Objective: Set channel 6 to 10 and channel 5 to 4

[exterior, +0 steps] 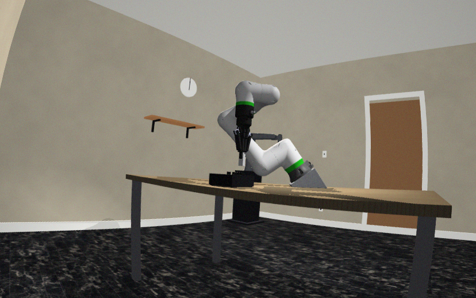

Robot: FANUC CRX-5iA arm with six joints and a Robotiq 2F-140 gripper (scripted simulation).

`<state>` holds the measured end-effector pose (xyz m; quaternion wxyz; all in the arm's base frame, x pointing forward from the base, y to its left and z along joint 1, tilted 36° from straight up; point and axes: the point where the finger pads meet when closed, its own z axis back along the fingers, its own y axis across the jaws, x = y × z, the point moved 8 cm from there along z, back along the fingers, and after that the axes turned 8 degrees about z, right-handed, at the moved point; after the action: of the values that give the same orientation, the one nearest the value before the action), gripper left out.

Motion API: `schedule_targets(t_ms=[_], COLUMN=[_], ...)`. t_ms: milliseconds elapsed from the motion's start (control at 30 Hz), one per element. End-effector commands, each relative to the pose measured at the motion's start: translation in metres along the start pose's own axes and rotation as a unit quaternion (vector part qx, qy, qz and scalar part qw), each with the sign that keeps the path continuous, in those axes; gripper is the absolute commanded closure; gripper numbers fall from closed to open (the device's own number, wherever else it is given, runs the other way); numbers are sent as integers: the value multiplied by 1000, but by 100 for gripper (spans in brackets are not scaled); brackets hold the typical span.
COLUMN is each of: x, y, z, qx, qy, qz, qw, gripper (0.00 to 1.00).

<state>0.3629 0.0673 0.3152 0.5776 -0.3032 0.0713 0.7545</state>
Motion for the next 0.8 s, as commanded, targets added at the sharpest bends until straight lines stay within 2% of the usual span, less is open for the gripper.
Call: schedule_targets(t_ms=[0,367,400,767], x=[0,0,0,0], y=[0,0,0,0], z=[1,1,1,15], qx=[0,0,0,0], qy=[0,0,0,0], qz=[0,0,0,0], qw=[1000,1000,1000,1000], gripper=[100,100,0,0])
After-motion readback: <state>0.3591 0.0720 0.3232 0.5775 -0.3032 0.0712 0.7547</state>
